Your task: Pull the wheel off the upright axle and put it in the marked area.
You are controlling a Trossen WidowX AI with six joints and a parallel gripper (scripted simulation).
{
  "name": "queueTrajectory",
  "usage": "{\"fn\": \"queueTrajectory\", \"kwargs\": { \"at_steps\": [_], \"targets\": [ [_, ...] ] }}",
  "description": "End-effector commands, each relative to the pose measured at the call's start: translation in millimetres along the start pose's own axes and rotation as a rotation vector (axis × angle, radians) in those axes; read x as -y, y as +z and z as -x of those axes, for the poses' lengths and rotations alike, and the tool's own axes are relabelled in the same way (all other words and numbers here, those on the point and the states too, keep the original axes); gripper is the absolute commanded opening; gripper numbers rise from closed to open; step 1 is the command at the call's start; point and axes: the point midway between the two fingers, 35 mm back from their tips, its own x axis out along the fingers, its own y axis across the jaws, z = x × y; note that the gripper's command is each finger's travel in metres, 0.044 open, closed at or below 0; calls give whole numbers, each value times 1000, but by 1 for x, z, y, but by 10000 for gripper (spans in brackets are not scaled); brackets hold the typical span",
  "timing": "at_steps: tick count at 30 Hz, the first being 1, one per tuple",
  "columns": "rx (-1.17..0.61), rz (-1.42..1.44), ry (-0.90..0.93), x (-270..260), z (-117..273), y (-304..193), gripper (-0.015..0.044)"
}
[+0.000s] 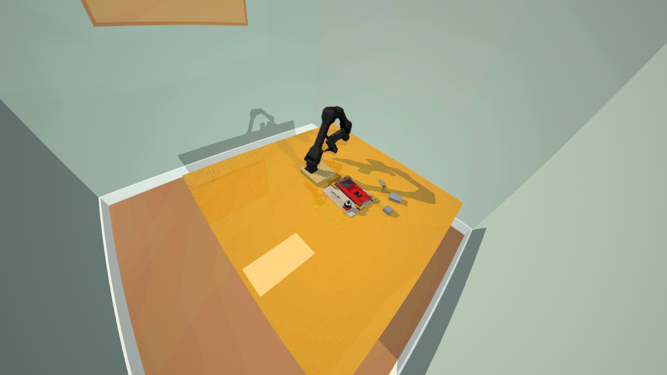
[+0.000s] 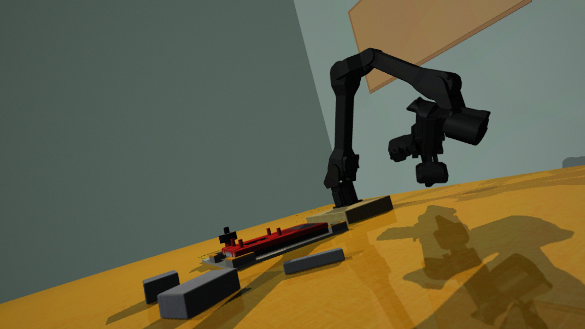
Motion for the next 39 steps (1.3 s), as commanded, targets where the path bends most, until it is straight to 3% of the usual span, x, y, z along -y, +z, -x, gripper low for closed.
{"fn": "queueTrajectory", "kwargs": {
  "at_steps": [1, 4, 21, 39],
  "targets": [
    [-3, 0, 1, -1, 1, 0, 374],
    [-48, 3, 19, -14, 14, 2, 300],
    [-339, -14, 185, -103, 102, 55, 300],
    [-487, -87, 437, -176, 159, 172, 300]
  ]
}}
